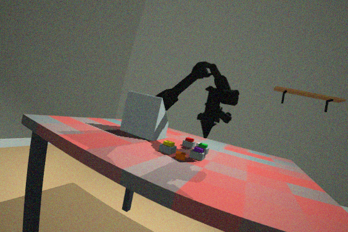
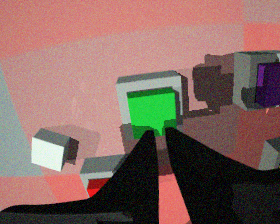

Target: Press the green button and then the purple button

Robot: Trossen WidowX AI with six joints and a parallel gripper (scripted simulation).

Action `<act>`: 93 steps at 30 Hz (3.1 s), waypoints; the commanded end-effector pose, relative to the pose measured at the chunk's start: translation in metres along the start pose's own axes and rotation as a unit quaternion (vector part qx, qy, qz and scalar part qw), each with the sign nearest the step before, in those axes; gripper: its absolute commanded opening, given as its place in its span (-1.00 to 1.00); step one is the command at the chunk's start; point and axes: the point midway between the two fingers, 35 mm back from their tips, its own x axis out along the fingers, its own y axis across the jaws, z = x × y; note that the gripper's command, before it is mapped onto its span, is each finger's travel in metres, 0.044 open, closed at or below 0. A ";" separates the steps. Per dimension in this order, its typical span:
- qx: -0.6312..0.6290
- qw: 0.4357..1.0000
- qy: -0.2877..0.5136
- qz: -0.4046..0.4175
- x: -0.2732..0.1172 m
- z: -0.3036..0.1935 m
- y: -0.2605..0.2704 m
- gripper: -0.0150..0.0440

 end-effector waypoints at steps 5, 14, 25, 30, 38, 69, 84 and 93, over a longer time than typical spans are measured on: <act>0.004 1.000 0.001 0.002 0.003 -0.001 0.001 -0.42; 0.004 1.000 0.001 0.002 0.017 0.000 0.001 -0.42; 0.004 1.000 0.001 0.003 0.034 -0.001 0.001 -0.42; 0.004 1.000 0.001 0.003 0.035 -0.001 0.001 -0.42; 0.004 1.000 0.001 0.003 0.035 -0.001 0.001 -0.42; 0.004 1.000 0.001 0.000 -0.061 0.002 -0.010 -0.42; 0.003 1.000 0.000 -0.002 -0.013 0.011 -0.106 -0.42; 0.003 1.000 0.000 -0.001 0.003 0.010 -0.106 -0.42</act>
